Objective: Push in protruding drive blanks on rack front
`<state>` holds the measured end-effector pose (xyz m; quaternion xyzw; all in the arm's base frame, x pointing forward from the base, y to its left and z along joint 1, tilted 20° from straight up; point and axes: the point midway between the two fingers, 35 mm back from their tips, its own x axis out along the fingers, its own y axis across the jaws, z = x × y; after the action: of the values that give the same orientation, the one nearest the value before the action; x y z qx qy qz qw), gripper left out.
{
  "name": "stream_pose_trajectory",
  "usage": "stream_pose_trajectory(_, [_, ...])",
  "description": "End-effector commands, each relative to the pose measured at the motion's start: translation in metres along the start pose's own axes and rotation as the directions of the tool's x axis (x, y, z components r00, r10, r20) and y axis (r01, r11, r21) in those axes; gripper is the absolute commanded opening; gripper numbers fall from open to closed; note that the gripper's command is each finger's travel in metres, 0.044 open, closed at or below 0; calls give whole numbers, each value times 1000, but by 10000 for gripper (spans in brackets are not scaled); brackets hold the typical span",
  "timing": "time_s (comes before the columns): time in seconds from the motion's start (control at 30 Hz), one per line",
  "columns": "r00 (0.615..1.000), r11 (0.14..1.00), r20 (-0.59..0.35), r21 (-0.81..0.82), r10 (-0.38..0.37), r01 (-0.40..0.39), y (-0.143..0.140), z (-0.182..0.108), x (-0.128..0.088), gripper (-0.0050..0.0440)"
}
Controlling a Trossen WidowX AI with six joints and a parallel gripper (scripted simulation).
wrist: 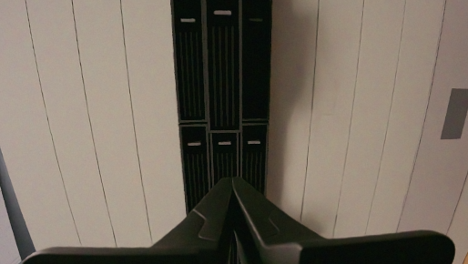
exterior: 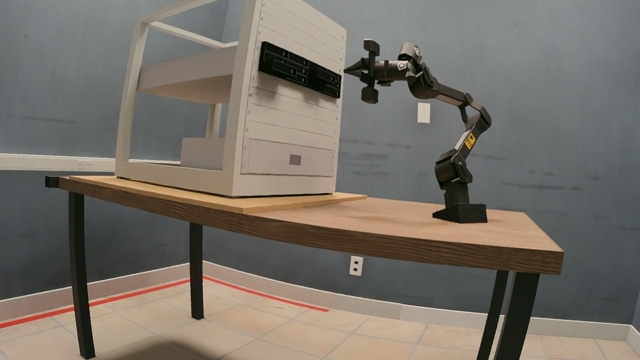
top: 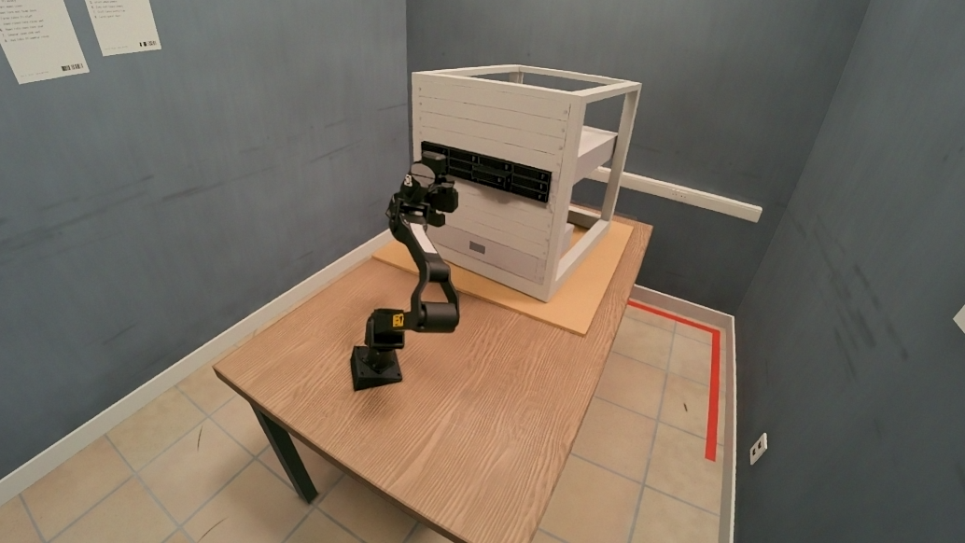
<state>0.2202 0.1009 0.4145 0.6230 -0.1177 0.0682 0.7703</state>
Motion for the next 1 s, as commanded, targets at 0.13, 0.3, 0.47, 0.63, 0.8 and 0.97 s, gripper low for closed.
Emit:
stream_pose_trajectory(0.13, [1000, 1000, -8, -1, 5, -5, 2, -3, 0, -50])
stream_pose_trajectory(0.3, [1000, 1000, -8, -1, 5, -5, 2, -7, 1, -50])
stream_pose_trajectory(0.47, [1000, 1000, -8, -1, 5, -5, 4, -15, 3, -50])
stream_pose_trajectory(0.63, [1000, 1000, -8, -1, 5, -5, 6, -30, 6, -50])
stream_pose_trajectory(0.8, [1000, 1000, -8, -1, 5, -5, 10, -50, 11, -50])
stream_pose_trajectory(0.97, [1000, 1000, -8, -1, 5, -5, 12, -64, 14, -50])
